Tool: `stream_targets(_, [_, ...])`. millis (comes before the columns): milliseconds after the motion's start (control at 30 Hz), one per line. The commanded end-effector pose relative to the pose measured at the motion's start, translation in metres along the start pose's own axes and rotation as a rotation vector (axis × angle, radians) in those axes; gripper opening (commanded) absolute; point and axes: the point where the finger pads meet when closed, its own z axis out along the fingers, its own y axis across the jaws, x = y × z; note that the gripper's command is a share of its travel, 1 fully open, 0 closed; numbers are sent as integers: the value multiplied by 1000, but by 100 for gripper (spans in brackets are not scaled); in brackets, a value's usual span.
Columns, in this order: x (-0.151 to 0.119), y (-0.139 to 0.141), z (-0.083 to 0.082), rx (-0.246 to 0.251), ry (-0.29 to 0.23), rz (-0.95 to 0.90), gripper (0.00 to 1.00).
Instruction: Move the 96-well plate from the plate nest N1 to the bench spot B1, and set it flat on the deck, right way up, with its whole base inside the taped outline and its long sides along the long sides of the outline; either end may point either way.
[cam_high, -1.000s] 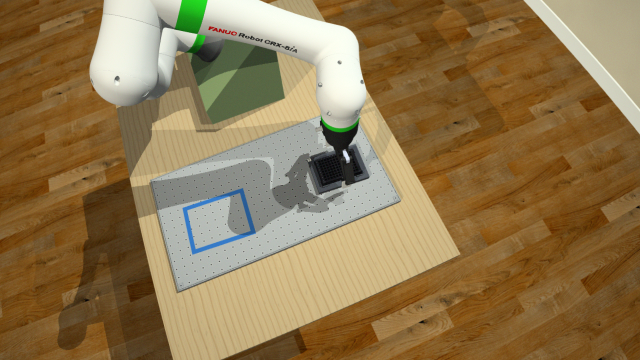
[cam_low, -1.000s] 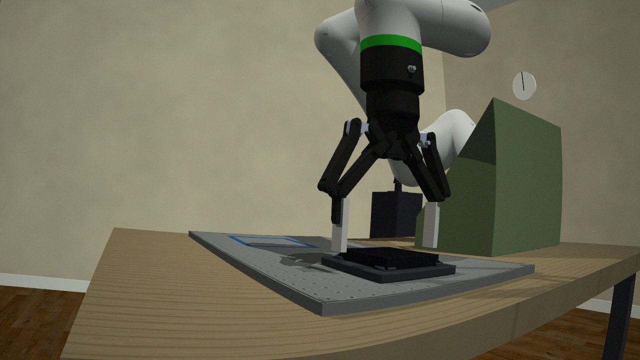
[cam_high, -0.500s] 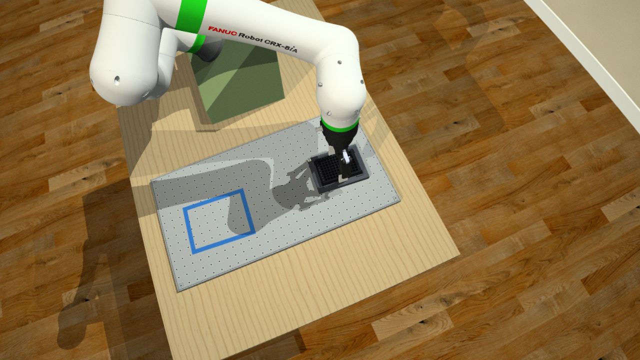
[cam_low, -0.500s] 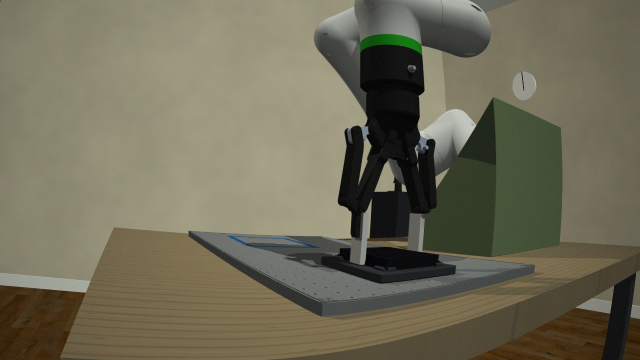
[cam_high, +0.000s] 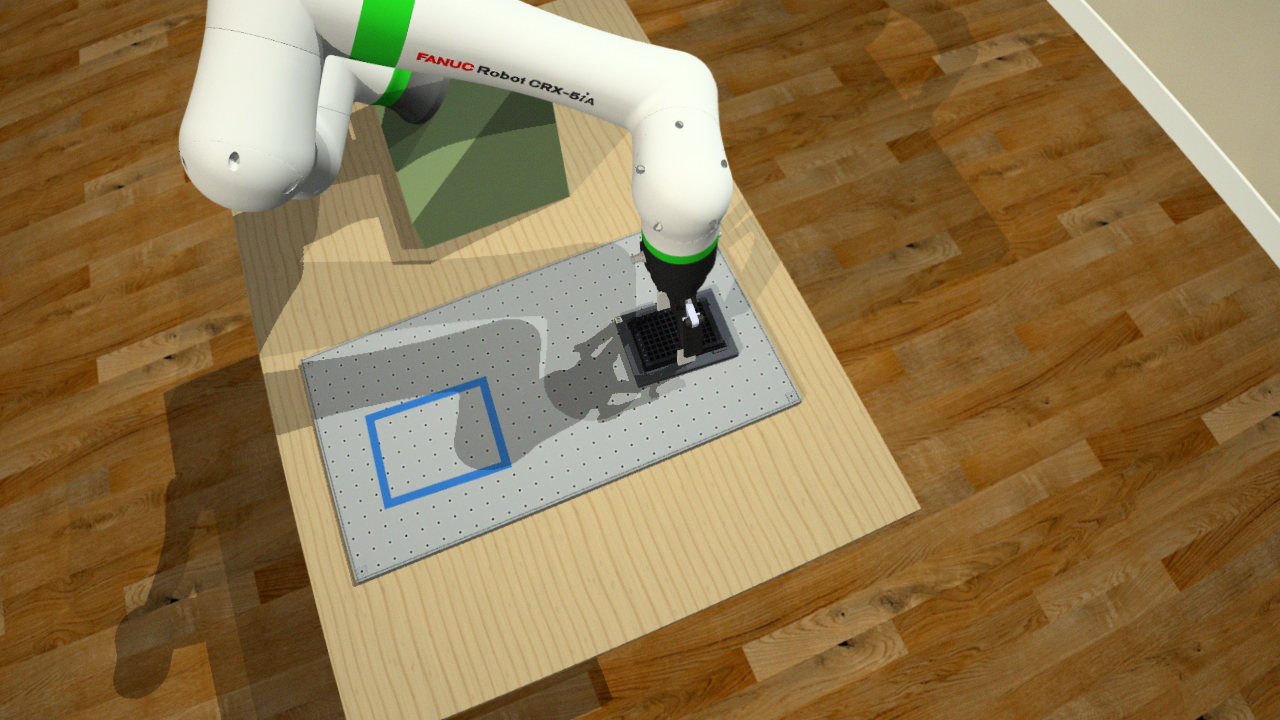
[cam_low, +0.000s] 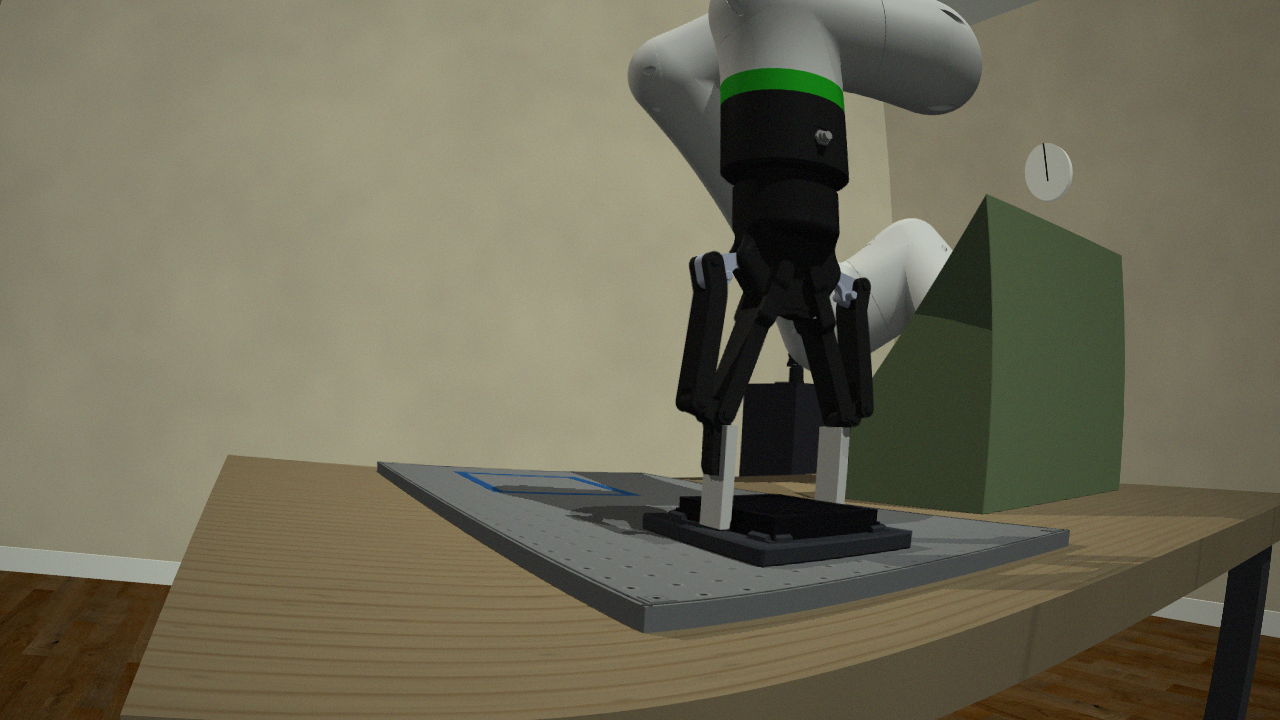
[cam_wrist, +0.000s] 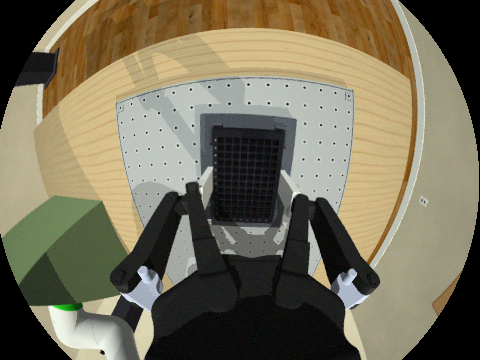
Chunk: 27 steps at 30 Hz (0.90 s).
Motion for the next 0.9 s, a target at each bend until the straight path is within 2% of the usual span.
stream_targets(0, [0, 0, 0, 0, 0, 0, 0])
stream_targets(333, [0, 0, 0, 0, 0, 0, 0])
stream_targets(867, [0, 0, -23, 0, 0, 0, 0])
